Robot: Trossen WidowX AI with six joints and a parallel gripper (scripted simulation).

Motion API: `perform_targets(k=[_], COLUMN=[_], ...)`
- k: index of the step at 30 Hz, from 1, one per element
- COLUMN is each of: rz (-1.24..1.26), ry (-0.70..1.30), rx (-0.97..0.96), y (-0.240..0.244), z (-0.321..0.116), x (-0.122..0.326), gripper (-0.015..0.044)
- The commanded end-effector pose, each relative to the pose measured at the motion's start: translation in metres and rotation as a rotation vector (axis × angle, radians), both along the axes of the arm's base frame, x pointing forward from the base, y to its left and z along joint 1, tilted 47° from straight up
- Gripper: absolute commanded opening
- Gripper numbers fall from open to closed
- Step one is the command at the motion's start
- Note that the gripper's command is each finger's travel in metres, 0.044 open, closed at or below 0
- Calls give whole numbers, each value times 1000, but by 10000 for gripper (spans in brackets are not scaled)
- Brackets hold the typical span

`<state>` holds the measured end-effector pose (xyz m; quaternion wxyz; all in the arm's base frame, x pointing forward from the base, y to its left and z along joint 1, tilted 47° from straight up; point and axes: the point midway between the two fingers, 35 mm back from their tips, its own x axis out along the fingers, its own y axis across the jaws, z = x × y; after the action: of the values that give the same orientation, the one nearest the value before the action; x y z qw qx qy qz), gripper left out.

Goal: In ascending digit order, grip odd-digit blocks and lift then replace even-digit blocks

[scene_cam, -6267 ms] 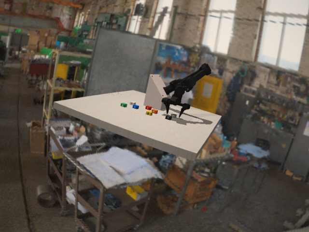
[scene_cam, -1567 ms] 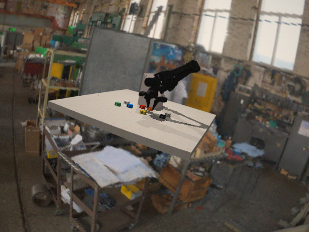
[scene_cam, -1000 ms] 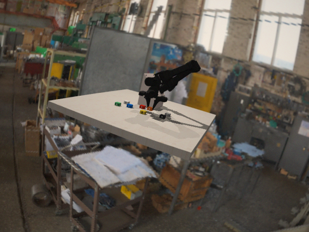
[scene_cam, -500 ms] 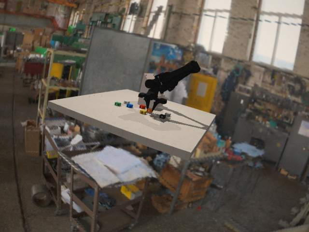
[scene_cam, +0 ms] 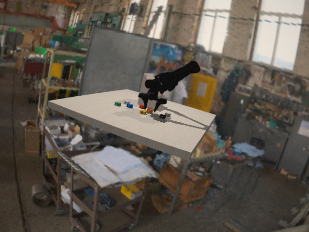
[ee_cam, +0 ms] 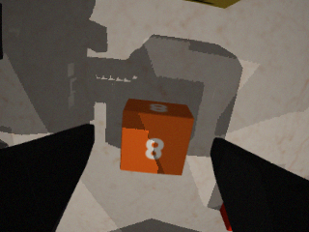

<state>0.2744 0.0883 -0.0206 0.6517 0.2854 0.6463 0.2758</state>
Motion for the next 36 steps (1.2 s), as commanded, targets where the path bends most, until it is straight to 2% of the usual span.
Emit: perform_targets(k=[1,12,14,19,23,32,36], rz=[-2,-2,-3,-2,-2,-2,0], ry=[4,4,4,4,4,4,3], rx=[3,2,-1,-2,-1,-1,-4], y=[1,-26,-34,-84,-86,-86,-89], z=[0,24,31,77,79,80,80], x=[0,-1,1,-1,-1,0,33], gripper=[400,400,348,216,120,120,120])
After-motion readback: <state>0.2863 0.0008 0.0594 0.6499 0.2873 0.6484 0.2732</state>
